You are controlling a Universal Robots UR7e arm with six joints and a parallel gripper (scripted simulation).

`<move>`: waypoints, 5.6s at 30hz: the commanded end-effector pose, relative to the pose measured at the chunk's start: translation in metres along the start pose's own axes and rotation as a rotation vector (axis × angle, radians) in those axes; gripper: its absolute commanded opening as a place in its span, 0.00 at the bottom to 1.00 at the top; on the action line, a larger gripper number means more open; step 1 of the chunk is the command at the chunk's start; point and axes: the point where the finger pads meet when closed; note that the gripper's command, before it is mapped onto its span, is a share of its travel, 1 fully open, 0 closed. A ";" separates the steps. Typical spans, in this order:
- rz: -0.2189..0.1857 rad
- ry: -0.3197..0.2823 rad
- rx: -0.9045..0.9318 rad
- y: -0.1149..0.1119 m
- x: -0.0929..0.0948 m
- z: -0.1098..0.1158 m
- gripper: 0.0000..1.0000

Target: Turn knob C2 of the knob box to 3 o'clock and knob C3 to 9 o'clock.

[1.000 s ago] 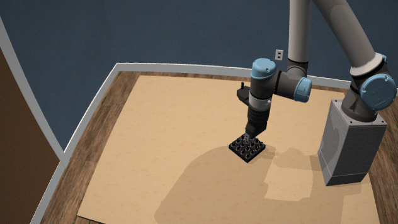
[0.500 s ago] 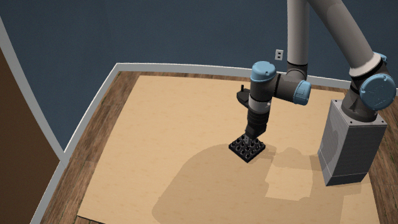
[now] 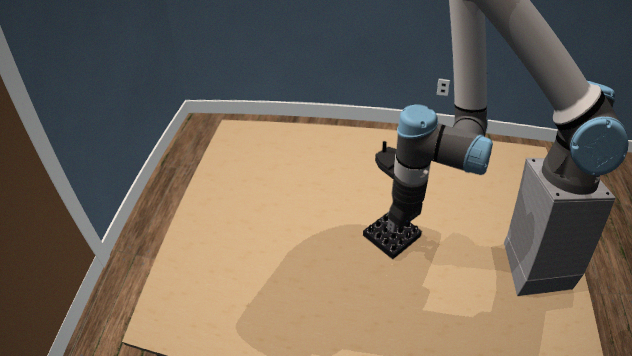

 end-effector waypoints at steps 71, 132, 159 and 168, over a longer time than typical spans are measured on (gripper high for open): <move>-0.001 0.001 0.000 0.000 0.018 -0.001 0.46; -0.001 0.001 0.000 0.000 0.028 -0.001 0.30; -0.001 0.001 0.000 0.000 0.028 -0.001 0.30; -0.001 0.001 -0.006 0.000 0.028 -0.001 0.30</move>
Point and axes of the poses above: the point where the finger pads meet when closed, its own x axis out along the fingers, its own y axis across the jaws, z = x × y, and after that the axes turned 11 degrees about x, right-handed
